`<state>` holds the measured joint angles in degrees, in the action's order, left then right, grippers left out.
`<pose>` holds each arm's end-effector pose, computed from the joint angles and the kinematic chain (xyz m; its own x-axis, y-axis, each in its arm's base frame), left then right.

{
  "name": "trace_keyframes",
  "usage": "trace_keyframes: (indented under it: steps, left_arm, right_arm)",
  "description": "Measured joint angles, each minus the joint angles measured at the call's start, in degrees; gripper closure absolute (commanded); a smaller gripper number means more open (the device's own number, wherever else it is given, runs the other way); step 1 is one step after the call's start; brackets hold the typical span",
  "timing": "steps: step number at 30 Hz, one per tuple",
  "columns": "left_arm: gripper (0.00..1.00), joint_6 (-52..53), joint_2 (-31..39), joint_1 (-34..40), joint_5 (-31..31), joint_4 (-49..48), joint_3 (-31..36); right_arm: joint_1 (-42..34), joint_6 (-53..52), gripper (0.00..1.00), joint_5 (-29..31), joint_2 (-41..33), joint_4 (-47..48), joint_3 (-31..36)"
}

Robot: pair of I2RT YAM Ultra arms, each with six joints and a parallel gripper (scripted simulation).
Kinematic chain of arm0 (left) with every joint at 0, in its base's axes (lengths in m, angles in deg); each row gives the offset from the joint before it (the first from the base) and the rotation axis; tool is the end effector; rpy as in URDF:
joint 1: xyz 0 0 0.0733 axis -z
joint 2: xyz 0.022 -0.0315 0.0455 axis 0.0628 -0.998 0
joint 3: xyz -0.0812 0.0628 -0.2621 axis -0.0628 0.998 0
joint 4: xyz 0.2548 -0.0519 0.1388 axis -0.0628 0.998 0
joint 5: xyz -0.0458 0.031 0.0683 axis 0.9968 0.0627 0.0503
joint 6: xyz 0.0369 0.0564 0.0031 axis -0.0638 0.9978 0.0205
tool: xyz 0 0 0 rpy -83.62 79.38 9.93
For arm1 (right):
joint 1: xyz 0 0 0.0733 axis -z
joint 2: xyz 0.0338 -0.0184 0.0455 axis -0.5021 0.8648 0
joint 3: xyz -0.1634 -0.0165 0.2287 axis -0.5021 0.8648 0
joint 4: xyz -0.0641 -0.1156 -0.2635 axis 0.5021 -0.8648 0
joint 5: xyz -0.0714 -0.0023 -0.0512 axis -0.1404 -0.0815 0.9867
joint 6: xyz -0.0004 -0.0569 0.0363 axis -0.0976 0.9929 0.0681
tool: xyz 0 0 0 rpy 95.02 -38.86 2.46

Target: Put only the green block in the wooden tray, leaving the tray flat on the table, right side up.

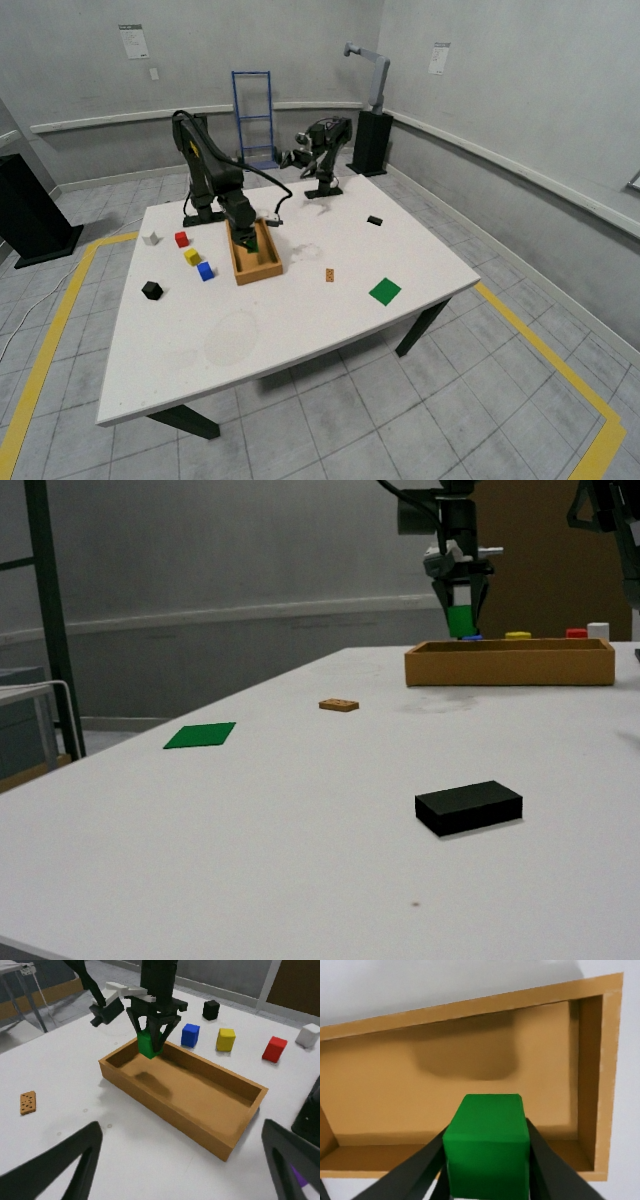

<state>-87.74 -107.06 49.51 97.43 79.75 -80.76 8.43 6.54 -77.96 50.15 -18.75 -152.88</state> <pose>0.1334 -0.1479 0.2542 -0.2344 0.1079 -0.9661 0.7930 0.5961 -0.1258 0.3563 0.1557 0.2047 -0.0357 -0.9736 -0.2253 -0.9989 0.0281 0.0366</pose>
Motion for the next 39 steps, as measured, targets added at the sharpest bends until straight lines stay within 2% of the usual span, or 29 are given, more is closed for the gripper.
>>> trace_keyframes:
  steps: [13,35,39]
  left_arm:
    - [0.0,0.0,0.22,0.0,0.0,0.35,0.04]
    - [0.0,0.0,0.24,0.0,0.0,0.48,0.04]
    - [0.0,0.0,0.24,0.0,0.0,0.48,0.04]
  right_arm:
    - [-1.49,-1.27,0.67,0.02,-4.81,5.81,11.93]
    - [-1.81,-1.97,0.67,0.07,-5.6,6.38,11.54]
    - [-2.34,-2.45,0.67,0.11,-6.84,8.5,14.88]
